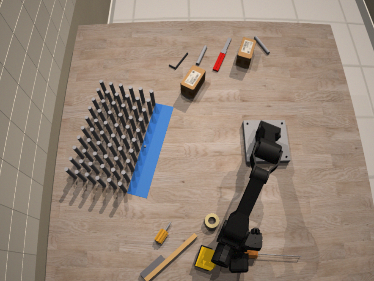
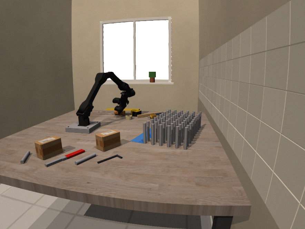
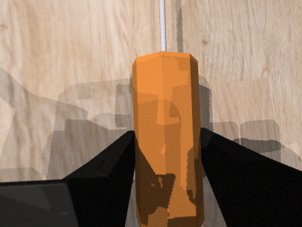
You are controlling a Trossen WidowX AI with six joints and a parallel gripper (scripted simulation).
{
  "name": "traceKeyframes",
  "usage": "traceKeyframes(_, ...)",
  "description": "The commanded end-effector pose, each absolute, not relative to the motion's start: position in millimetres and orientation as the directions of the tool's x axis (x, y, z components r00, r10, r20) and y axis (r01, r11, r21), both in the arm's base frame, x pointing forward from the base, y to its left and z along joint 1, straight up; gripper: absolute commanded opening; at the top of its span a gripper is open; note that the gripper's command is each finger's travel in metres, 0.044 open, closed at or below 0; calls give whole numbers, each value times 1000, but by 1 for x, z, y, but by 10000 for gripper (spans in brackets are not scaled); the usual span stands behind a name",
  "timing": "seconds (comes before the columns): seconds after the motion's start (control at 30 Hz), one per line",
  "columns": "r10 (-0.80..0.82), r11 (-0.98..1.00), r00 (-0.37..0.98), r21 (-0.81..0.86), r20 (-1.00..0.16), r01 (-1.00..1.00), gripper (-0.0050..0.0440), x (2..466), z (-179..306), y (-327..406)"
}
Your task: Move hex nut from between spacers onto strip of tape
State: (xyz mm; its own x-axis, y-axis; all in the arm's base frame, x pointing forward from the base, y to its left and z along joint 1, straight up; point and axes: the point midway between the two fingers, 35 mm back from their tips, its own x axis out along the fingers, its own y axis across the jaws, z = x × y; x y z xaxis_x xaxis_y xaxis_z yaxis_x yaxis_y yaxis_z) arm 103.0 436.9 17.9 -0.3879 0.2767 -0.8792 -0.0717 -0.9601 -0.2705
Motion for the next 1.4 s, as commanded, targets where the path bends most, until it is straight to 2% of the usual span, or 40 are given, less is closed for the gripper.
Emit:
traceKeyframes(0.0,300,-953,-383,-297,-874,-68,-50,104,21,439)
traceKeyframes(0.1,295,-954,-385,-292,-875,-68,-50,104,18,437)
traceKeyframes(0.13,314,-948,-376,-312,-872,-70,24,106,29,441)
traceKeyframes(0.2,314,-948,-376,-312,-872,-70,24,106,29,441)
traceKeyframes(0.57,314,-948,-376,-312,-872,-70,280,106,29,441)
traceKeyframes(1.37,325,-944,-370,-324,-870,-67,280,112,45,440)
